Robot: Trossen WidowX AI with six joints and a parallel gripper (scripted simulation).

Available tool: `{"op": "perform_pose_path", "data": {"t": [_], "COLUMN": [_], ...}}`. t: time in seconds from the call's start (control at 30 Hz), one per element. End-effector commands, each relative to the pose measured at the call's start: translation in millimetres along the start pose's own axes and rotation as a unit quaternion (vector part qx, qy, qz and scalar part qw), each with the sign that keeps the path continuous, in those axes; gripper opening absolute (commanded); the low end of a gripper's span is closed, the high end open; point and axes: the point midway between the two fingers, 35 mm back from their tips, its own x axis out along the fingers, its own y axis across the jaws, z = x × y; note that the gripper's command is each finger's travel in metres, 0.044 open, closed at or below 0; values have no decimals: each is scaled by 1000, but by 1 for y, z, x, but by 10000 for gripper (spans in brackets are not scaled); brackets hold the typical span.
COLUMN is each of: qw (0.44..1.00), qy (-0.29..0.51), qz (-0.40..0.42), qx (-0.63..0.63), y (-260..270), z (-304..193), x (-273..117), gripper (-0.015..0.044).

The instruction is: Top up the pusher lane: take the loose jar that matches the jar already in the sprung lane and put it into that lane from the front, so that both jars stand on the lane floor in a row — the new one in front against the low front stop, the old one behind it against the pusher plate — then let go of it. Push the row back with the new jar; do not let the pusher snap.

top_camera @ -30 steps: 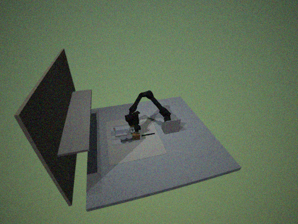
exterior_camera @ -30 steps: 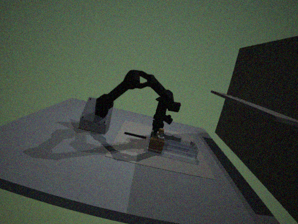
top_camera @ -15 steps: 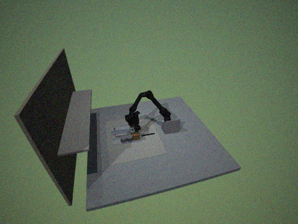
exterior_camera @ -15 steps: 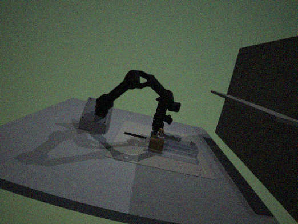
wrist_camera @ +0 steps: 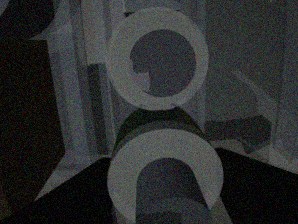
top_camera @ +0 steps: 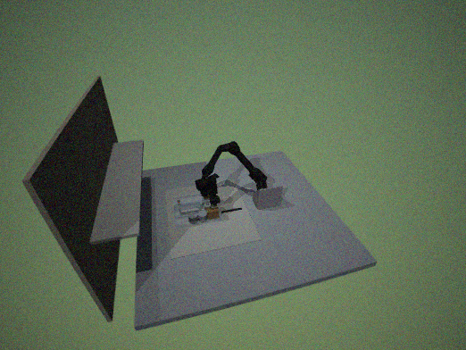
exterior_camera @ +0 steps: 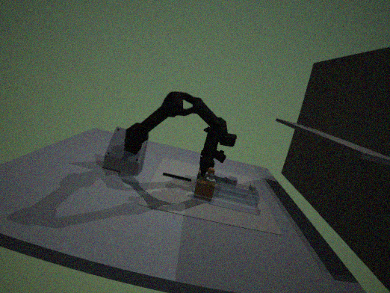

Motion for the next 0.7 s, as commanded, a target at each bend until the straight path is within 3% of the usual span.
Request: {"op": "perform_pose_path", "data": {"t": [0.0,0.67], "qw": [1000,1000], "qy": [-10,-10], "qz": [-2,-2], "qx": [8,8], "y": [-1,-1], "z": [6,8], "x": [-2,-2], "gripper": [0,0]}}
